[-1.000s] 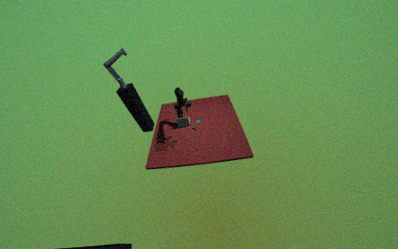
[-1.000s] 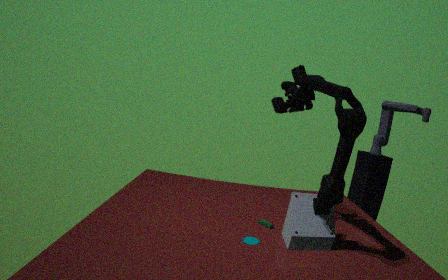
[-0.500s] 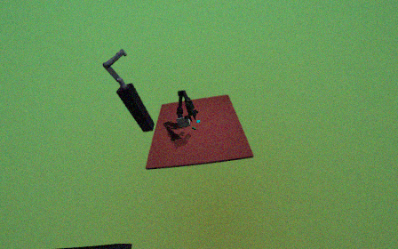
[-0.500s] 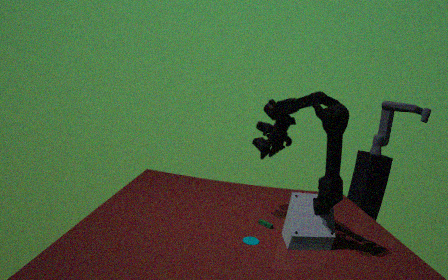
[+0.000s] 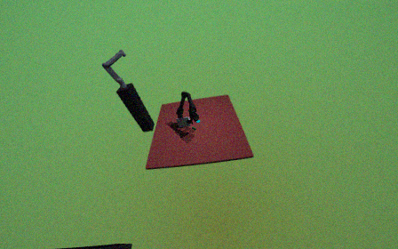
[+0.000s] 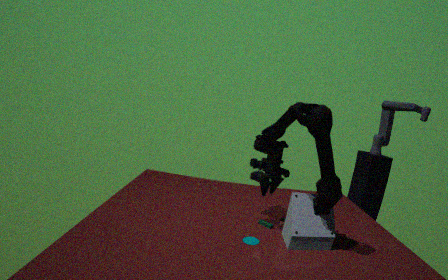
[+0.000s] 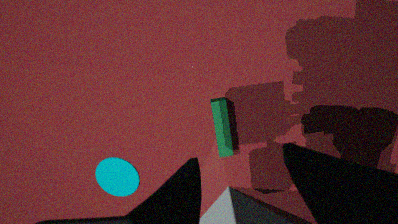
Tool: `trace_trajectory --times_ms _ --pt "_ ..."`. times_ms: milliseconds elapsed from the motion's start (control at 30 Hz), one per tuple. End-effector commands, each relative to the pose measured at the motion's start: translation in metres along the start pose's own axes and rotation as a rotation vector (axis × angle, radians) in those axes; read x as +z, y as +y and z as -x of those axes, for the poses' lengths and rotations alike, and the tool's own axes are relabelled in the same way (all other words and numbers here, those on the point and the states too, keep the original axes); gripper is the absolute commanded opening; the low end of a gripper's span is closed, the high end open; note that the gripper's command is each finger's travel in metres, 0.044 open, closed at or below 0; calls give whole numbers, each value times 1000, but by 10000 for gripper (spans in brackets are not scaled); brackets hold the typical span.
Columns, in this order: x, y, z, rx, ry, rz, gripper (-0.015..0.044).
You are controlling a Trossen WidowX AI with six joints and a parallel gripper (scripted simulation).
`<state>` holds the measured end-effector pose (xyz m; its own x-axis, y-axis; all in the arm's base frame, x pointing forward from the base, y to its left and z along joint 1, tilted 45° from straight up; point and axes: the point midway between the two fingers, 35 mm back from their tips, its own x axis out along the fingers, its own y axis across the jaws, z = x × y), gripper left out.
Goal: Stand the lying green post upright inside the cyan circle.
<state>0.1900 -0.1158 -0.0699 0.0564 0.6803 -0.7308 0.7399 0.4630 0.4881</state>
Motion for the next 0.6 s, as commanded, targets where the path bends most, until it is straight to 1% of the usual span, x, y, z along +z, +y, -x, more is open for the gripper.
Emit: trace_trajectory --times_ms 0,67,233,300,400,567 --pt "-4 2 -8 13 20 1 233" --pt "0 3 -31 11 17 0 233" --pt "-6 5 -114 17 22 1 233" --pt "-9 5 -124 18 24 2 233" --pt "-9 5 -124 18 24 2 233" --pt "-9 5 -124 18 24 2 101"
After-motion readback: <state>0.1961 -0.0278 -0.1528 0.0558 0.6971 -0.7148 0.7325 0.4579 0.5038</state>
